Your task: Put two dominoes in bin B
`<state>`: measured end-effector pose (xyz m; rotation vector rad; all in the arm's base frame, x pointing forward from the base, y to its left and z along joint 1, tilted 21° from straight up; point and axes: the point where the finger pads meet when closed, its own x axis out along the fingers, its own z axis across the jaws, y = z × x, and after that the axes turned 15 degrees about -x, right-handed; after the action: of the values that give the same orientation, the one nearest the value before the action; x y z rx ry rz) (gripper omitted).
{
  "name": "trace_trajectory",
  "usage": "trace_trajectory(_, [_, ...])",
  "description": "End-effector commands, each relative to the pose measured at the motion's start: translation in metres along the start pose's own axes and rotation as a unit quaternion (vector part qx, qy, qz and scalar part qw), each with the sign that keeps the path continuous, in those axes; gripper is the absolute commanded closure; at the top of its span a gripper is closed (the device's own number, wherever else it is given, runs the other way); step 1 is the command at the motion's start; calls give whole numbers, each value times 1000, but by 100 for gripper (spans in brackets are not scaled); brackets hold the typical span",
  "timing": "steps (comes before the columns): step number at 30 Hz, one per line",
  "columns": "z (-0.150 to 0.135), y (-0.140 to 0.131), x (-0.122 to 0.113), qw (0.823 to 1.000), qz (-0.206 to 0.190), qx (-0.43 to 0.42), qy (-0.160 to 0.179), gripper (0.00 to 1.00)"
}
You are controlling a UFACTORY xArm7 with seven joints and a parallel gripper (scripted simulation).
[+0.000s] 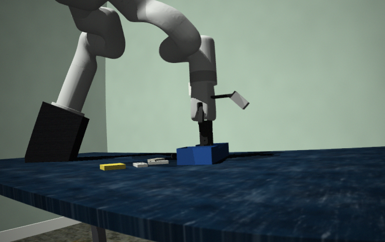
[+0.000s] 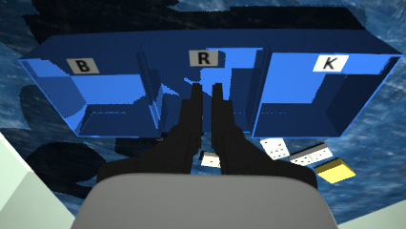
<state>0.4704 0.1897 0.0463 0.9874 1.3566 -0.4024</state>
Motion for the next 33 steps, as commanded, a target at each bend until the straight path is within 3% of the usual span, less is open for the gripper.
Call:
trace_trajectory(1, [0,1,-5,1000,1,0,-1,93])
trace_trajectory(6, [0,1,-11,1000,1,0,-1,93])
trace_trajectory(12, [0,1,-35,1000,1,0,-1,93])
trace_trajectory(19, [0,1,-35,1000,1,0,-1,93])
trace_trajectory(33, [-69,14,-35,1000,1,0,0,93])
